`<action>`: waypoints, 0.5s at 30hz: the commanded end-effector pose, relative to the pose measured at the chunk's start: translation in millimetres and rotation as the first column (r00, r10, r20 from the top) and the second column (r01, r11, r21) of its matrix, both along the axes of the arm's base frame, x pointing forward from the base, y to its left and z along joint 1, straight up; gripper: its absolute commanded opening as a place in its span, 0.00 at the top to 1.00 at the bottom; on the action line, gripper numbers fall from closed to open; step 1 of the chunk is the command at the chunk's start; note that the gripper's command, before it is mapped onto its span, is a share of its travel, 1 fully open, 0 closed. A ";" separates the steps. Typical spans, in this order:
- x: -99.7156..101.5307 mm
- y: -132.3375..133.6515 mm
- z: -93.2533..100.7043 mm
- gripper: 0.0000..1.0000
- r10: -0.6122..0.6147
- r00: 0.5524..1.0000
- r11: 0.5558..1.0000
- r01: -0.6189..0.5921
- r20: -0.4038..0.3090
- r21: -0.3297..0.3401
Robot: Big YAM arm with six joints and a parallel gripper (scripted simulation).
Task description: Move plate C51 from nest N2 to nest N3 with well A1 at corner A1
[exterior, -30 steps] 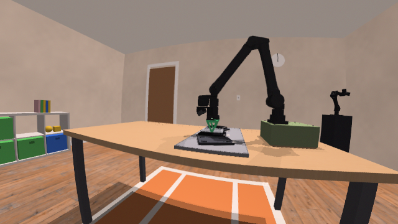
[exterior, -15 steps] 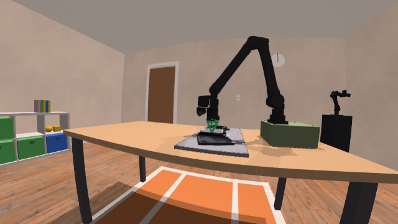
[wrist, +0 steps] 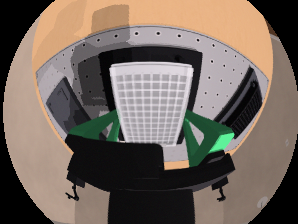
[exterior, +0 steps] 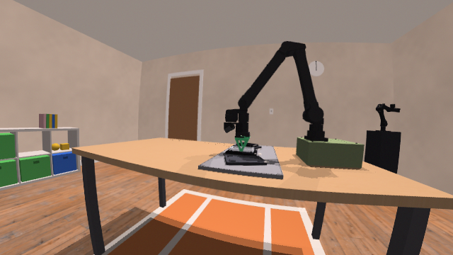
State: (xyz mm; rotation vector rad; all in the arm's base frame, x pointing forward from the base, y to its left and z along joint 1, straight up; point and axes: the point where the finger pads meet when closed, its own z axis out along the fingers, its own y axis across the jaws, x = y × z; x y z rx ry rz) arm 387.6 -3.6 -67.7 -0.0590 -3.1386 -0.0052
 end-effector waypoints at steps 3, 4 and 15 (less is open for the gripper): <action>5.9 6.8 -1.3 1.00 0.007 1.000 1.000 -0.007 0.020 0.001; 5.8 6.8 -2.1 1.00 0.007 1.000 1.000 -0.007 0.018 0.001; 6.9 6.8 -1.7 1.00 0.007 1.000 1.000 -0.007 0.023 0.001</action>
